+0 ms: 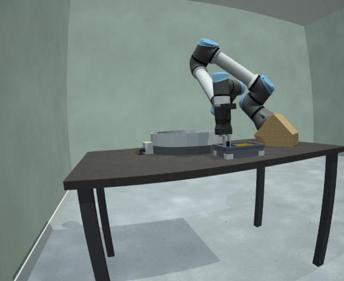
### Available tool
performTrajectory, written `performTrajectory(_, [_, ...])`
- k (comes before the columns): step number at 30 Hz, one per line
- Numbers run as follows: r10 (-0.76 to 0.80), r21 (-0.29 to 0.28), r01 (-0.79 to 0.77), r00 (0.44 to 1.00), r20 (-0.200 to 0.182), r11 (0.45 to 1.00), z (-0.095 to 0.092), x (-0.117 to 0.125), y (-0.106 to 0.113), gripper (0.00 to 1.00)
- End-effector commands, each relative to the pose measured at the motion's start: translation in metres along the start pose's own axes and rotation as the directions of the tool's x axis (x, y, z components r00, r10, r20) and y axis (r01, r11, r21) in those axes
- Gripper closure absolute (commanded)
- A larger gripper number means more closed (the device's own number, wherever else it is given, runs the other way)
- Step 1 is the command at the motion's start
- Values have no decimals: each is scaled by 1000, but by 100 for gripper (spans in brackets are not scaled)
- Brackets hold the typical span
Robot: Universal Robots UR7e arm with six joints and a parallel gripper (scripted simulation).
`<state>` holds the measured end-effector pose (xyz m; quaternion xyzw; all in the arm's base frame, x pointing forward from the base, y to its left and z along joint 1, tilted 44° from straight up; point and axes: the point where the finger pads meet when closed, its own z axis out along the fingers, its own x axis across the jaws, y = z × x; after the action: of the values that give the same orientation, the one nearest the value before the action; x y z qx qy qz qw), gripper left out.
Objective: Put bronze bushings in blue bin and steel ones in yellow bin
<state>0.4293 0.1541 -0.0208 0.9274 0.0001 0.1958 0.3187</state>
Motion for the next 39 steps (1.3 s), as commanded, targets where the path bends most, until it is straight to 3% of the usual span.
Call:
performTrajectory(1, [0,0,0,1000,-1,1000,-2,0,0,58])
performTrajectory(39, [0,0,0,1000,-1,1000,-12,0,0,58])
